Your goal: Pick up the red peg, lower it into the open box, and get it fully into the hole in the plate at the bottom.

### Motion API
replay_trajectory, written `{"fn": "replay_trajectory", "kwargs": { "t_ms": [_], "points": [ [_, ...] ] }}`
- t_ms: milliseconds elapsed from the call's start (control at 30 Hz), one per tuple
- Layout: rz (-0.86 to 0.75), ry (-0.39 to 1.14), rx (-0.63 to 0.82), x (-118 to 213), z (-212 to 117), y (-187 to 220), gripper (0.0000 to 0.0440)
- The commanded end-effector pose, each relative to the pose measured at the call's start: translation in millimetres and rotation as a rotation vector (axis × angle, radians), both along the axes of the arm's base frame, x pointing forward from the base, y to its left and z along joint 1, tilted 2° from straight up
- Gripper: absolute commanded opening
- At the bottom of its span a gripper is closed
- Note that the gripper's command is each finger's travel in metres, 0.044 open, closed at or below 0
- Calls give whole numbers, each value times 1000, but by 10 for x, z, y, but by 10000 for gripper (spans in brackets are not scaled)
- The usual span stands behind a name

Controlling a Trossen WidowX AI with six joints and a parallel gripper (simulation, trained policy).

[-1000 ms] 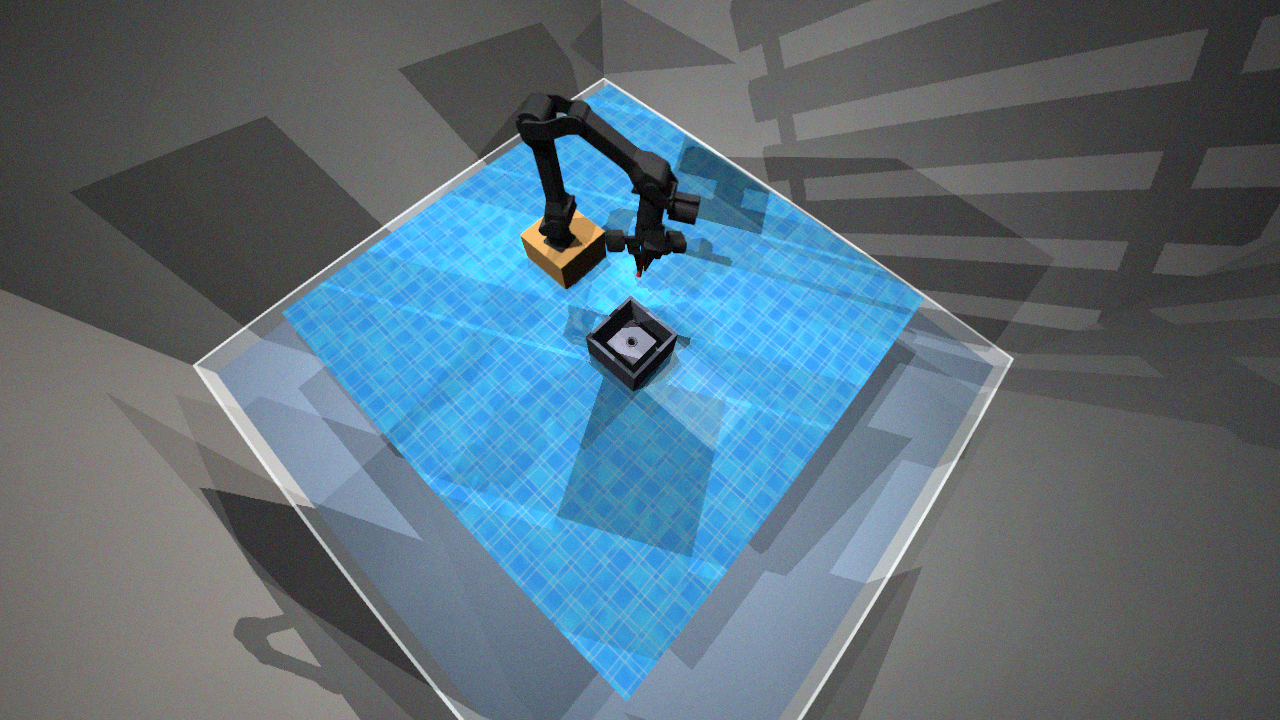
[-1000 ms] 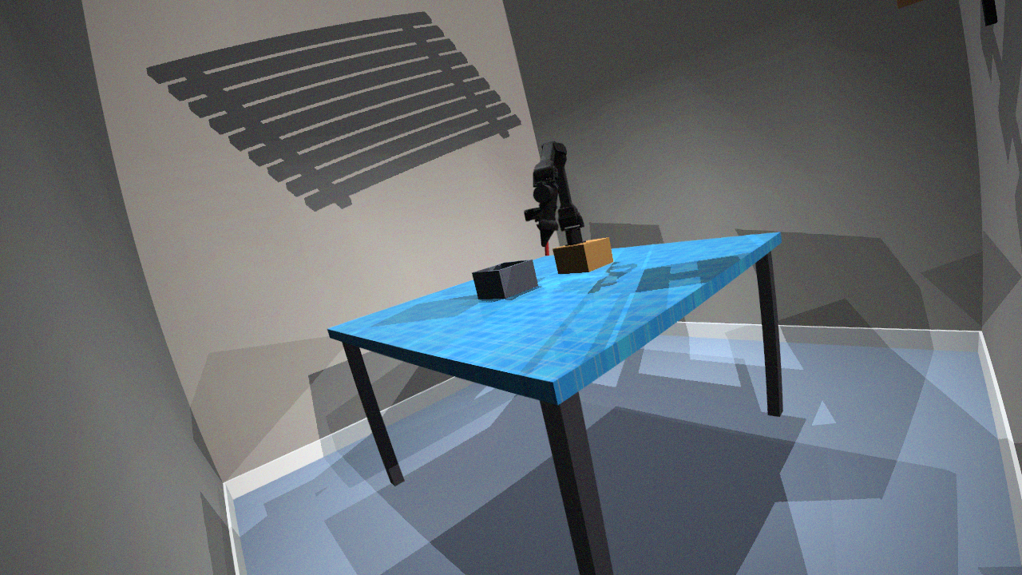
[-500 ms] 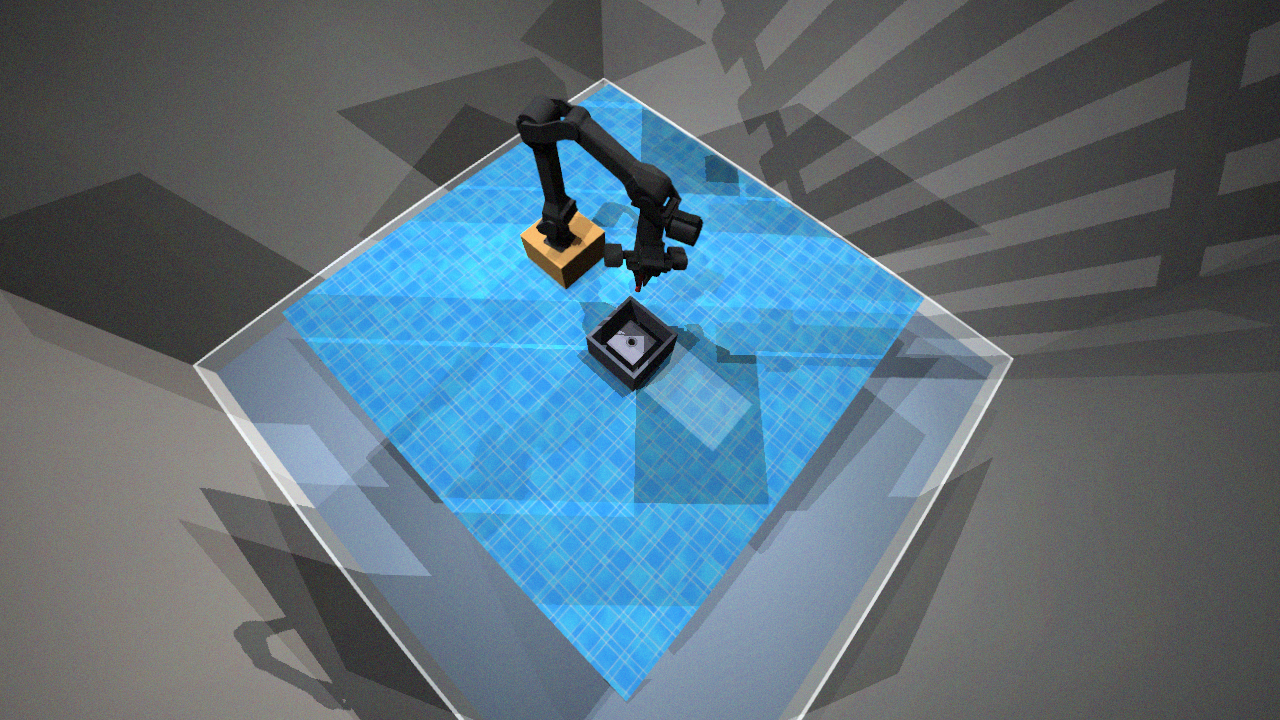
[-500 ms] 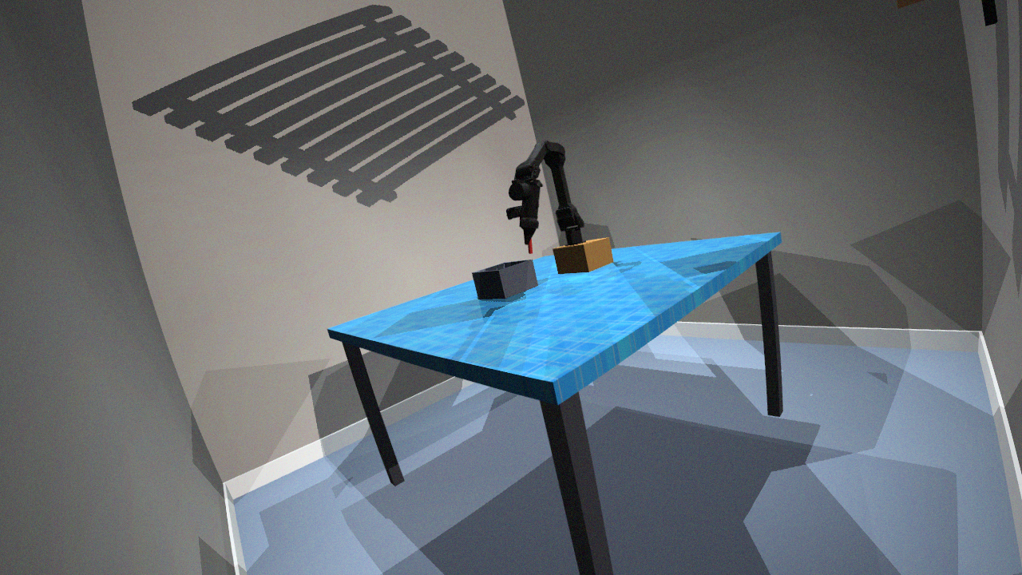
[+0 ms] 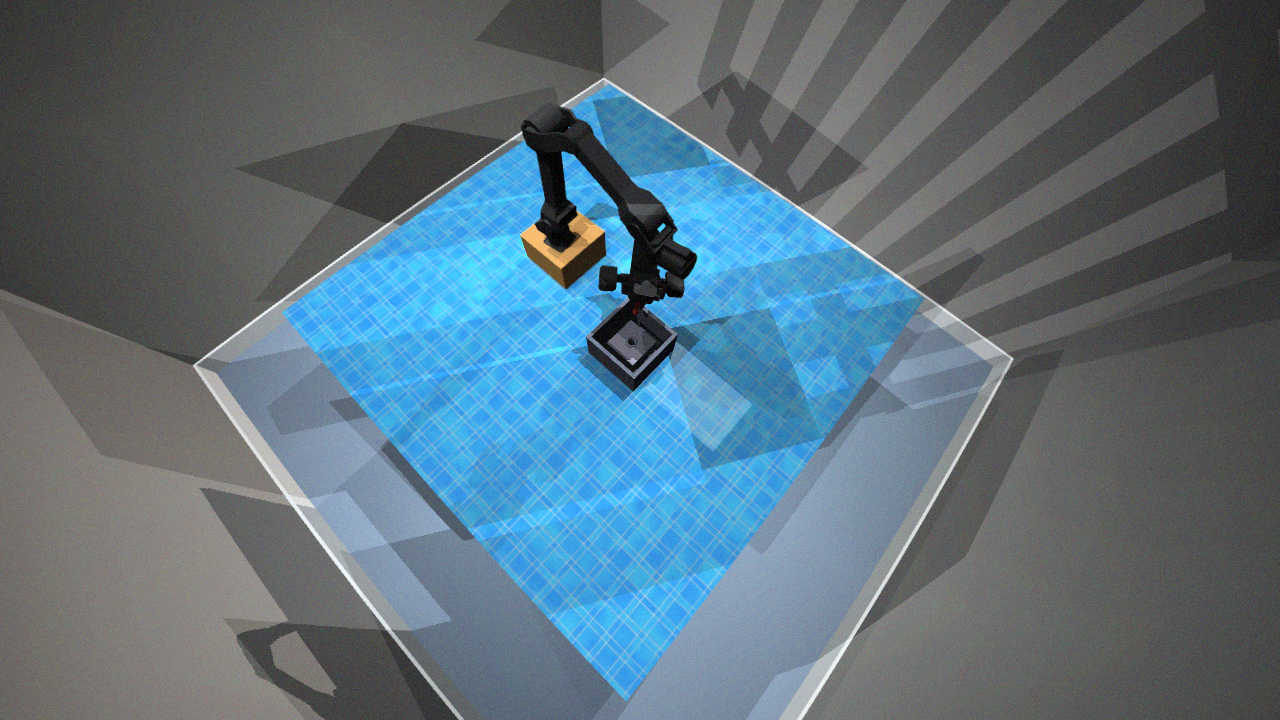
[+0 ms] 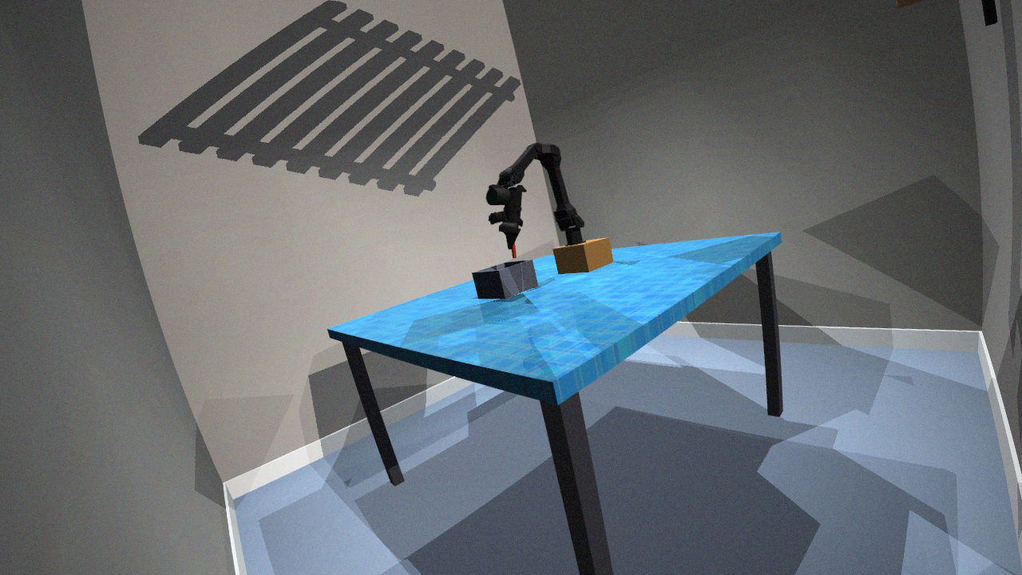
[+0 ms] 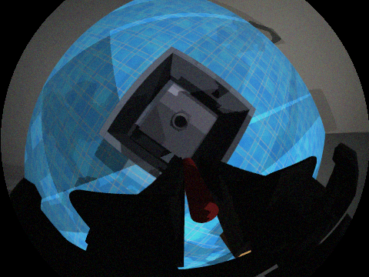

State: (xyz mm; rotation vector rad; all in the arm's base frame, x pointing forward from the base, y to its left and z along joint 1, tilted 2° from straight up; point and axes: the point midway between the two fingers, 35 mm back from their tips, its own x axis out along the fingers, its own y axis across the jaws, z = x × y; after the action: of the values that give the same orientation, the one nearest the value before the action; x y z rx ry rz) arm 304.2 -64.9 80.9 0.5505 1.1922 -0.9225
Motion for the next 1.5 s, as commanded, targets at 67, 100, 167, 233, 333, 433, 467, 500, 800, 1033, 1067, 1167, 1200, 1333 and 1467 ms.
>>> {"fn": "replay_trajectory", "kwargs": {
  "t_ms": [67, 100, 167, 233, 333, 433, 467, 500, 800, 1033, 1067, 1167, 1200, 1333, 1467],
  "points": [
    [-28, -13, 16, 106, -45, -183, 0],
    [-34, -15, 18, 122, -58, -217, 0],
    [-45, -16, 25, 150, -88, -279, 0],
    [-54, -16, 31, 175, -125, -334, 0],
    [-66, -16, 42, 209, -203, -402, 0],
    [-74, -11, 52, 231, -303, -453, 1],
    [-75, -8, 55, 234, -340, -467, 4],
    [-76, -3, 58, 234, -379, -480, 13],
    [-49, 46, 68, 262, -636, -590, 193],
    [-26, 39, 45, 433, -658, -738, 334],
    [-23, 37, 41, 454, -653, -761, 350],
    [-14, 32, 28, 513, -638, -831, 393],
    [-11, 23, 21, 545, -627, -858, 411],
    [-9, -14, -8, 651, -556, -972, 440],
    [-16, -44, -39, 721, -479, -1097, 440]
  ]
}}
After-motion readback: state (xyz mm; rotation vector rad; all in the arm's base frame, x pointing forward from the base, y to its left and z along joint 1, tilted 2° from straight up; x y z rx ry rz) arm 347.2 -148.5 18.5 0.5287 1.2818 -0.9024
